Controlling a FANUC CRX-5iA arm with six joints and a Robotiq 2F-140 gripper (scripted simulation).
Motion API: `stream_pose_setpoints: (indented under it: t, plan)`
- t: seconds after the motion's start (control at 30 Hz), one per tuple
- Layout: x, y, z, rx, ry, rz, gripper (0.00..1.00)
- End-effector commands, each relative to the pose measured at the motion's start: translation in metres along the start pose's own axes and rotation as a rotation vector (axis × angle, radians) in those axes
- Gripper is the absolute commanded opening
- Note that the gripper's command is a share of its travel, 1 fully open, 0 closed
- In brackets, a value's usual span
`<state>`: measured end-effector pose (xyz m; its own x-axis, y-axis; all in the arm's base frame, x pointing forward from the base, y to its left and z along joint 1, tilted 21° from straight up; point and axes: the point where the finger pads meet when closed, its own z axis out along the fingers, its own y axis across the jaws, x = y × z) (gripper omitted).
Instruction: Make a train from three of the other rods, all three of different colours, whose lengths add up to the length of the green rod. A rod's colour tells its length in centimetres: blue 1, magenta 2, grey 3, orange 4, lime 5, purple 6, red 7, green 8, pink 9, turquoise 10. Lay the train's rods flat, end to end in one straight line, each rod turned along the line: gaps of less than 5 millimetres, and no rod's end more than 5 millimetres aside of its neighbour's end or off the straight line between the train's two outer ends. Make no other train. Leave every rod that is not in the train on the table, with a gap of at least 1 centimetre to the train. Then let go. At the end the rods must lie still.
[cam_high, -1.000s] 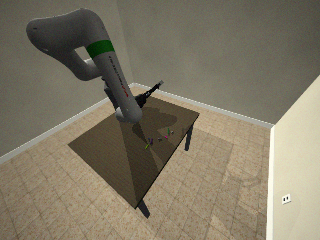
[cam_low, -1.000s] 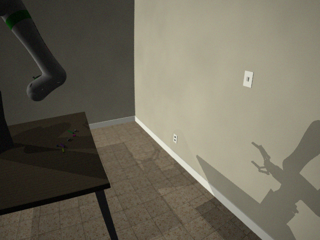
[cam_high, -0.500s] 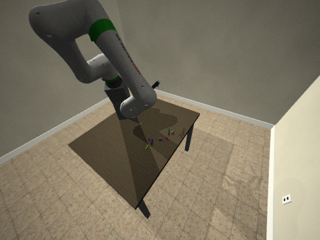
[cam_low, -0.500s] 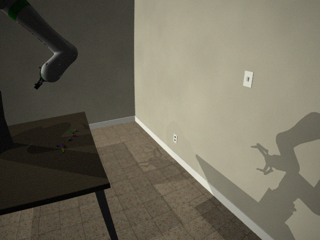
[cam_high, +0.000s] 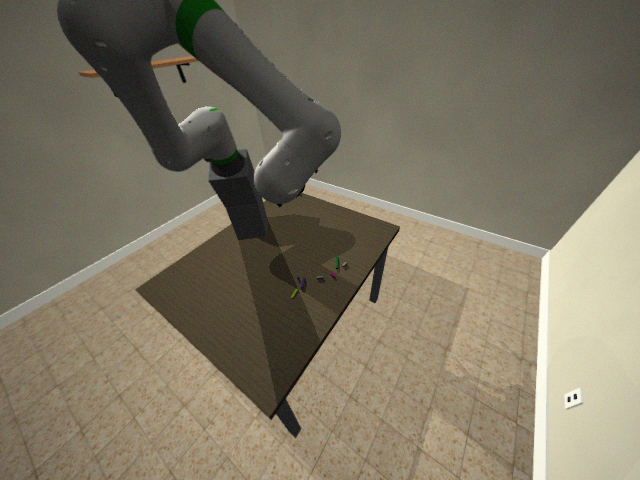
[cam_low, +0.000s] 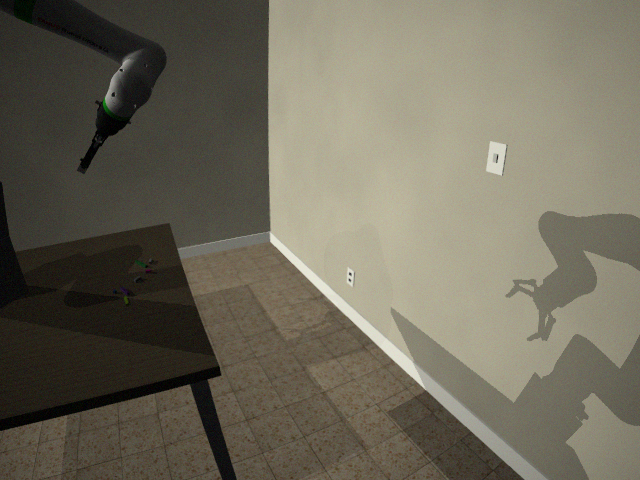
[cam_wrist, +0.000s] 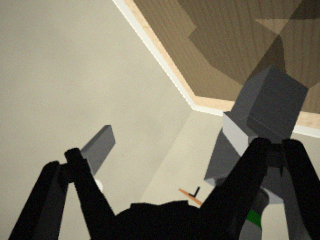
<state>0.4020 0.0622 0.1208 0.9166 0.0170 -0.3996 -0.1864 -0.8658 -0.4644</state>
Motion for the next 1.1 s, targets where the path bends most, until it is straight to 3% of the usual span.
stream_pose_setpoints:
  t: [0.0,0.47,0.53,0.57,0.7,1.07]
  plan:
    - [0.009,0.004,-0.032,-0.153,0.065,-0.022,1.0]
    - [0.028,-0.021,-0.15,-0.457,0.325,-0.079,1.0]
    - [0.028,-0.021,-0.15,-0.457,0.325,-0.079,1.0]
    - [0.028,-0.029,-0.172,-0.498,0.376,-0.087,1.0]
    - [0.044,-0.003,-0.201,-0.58,0.446,-0.037,1.0]
    - [0.075,0.069,-0.241,-0.731,0.535,0.069,1.0]
